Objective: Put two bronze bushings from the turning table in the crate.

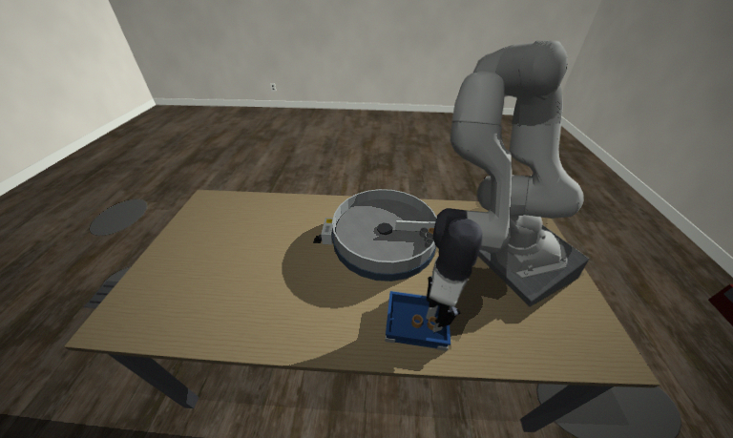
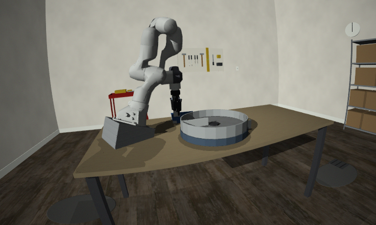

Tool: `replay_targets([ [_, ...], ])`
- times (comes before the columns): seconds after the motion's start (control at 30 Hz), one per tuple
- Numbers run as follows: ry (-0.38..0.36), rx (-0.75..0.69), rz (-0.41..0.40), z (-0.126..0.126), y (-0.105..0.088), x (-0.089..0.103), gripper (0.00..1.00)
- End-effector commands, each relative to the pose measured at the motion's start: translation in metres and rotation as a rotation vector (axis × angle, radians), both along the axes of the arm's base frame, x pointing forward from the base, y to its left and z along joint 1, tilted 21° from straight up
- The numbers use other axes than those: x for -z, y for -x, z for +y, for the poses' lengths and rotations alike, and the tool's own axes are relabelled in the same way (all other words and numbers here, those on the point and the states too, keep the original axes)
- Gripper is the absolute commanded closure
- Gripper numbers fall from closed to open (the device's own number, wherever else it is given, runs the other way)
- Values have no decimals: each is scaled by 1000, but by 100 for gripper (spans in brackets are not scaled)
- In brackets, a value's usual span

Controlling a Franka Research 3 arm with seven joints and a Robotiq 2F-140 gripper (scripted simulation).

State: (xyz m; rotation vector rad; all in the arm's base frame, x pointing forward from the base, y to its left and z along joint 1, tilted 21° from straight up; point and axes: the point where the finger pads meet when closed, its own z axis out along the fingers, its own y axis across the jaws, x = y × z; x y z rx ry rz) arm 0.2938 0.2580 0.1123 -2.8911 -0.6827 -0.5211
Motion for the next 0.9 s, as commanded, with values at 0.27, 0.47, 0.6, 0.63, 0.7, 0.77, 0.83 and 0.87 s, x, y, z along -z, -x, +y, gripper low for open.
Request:
replay_targets([
  [0.27,-3,6,-1,0,-1,-1,76],
  [0.47,-3,6,-1,0,-1,-1,76],
  [0.6,-3,6,-1,0,-1,-1,76],
  [0.63,-3,6,-1,0,-1,-1,76],
  [0.7,-3,6,-1,0,-1,-2,76],
  [0.77,-3,6,-1,0,-1,-2,76],
  [0.83,-3,6,-1,0,0,-3,76],
  [0.87,-3,6,-1,0,0,-4,76],
])
